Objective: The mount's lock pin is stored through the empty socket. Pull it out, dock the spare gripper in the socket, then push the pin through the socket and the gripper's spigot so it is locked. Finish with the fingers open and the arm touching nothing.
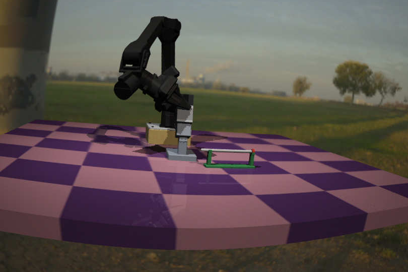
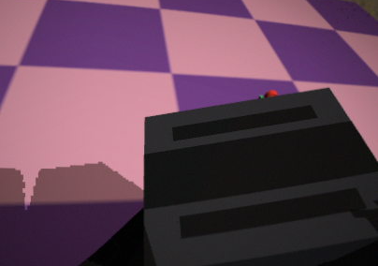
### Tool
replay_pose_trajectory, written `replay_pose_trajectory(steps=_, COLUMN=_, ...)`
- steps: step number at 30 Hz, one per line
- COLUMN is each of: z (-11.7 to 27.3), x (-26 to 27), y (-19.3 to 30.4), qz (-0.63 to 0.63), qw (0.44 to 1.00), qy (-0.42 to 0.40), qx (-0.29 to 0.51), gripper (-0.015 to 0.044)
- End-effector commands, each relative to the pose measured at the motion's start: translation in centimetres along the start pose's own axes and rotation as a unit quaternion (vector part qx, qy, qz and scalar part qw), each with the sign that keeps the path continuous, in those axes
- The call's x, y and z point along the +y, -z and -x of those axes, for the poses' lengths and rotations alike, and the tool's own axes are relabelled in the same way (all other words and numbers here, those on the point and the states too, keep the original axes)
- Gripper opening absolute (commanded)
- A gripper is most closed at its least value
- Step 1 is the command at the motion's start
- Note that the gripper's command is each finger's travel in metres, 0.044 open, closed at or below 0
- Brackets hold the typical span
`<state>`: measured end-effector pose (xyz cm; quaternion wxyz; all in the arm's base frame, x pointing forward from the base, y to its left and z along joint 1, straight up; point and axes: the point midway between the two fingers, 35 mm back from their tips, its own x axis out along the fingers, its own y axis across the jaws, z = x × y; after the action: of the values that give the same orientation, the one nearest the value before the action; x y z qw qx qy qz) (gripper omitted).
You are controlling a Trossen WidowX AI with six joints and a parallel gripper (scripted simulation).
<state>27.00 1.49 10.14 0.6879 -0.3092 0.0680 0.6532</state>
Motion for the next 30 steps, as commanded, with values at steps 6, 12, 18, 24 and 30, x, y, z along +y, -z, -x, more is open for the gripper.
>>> replay_pose_trajectory(steps=6, z=0.01, x=-0.01, y=-0.02, qz=0.001, qw=1.0, qy=0.0, qx=0.0, gripper=0.0)
replay_pose_trajectory(steps=12, z=0.01, x=-0.01, y=-0.02, qz=0.001, qw=1.0, qy=0.0, qx=0.0, gripper=0.0131)
replay_pose_trajectory(steps=18, z=0.01, x=-0.01, y=-0.02, qz=0.001, qw=1.0, qy=0.0, qx=0.0, gripper=0.0289)
replay_pose_trajectory(steps=24, z=0.01, x=-0.01, y=-0.02, qz=0.001, qw=1.0, qy=0.0, qx=0.0, gripper=0.044)
replay_pose_trajectory(steps=30, z=0.49, x=0.01, y=-0.81, qz=0.0, qw=1.0, qy=0.0, qx=0.0, gripper=0.044)
